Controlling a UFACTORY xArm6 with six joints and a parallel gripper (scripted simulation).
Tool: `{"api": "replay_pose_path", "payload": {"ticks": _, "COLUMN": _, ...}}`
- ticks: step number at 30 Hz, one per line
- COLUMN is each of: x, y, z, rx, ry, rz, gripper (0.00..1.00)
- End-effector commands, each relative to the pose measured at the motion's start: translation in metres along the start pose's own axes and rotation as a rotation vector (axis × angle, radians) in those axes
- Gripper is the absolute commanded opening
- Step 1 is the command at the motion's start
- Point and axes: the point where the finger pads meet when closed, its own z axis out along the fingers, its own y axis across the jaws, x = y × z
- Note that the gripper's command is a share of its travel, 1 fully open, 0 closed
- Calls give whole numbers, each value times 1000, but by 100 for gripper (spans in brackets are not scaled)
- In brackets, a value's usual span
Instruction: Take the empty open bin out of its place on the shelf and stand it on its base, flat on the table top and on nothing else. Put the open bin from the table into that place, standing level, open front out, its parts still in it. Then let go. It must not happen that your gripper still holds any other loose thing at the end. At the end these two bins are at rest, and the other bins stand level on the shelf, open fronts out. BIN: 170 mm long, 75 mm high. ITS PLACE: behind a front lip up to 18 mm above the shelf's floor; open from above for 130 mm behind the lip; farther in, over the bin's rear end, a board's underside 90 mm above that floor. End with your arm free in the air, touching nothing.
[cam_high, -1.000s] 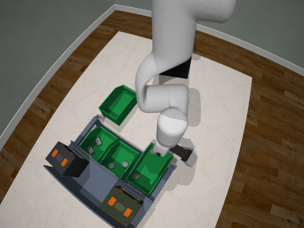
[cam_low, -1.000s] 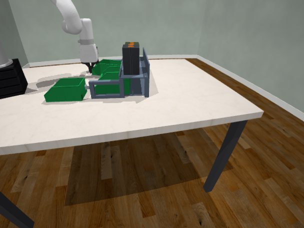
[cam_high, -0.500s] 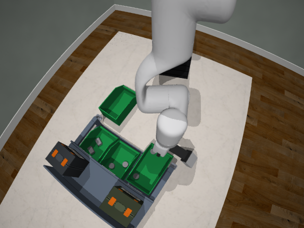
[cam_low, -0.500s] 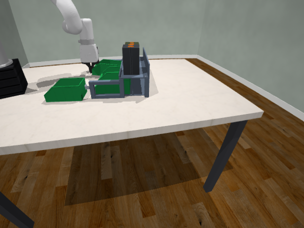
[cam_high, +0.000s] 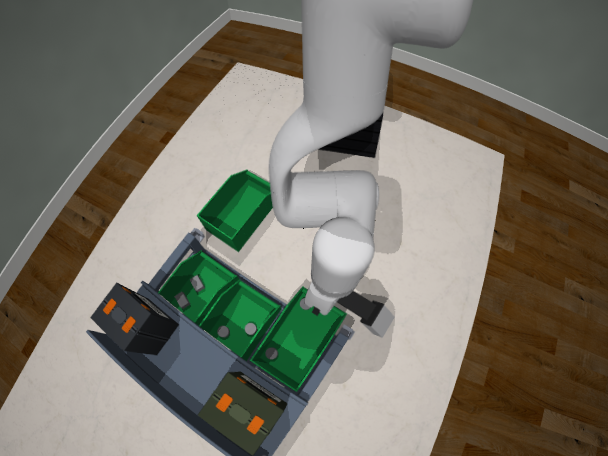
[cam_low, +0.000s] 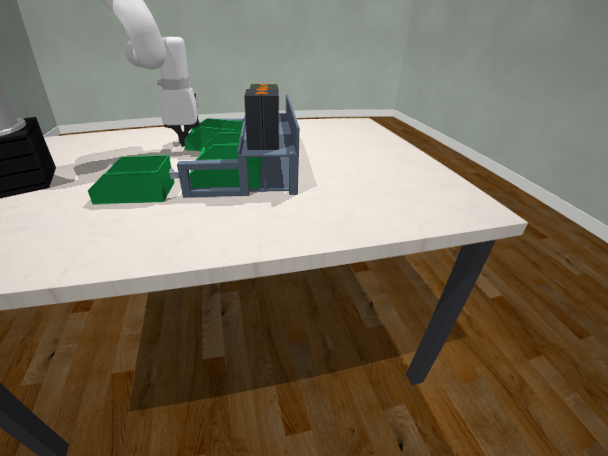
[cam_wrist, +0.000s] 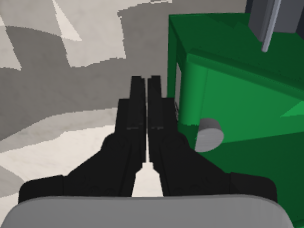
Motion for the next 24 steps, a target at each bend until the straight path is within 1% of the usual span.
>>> {"api": "replay_pose_path", "payload": {"ticks": 1, "x": 1, "y": 4, "z": -1, "rx": -4, "ry": 2, "rz": 0, "gripper": 0}}
{"api": "replay_pose_path", "payload": {"ticks": 24, "x": 1, "y": 28, "z": -1, "rx": -4, "ry": 2, "rz": 0, "gripper": 0}}
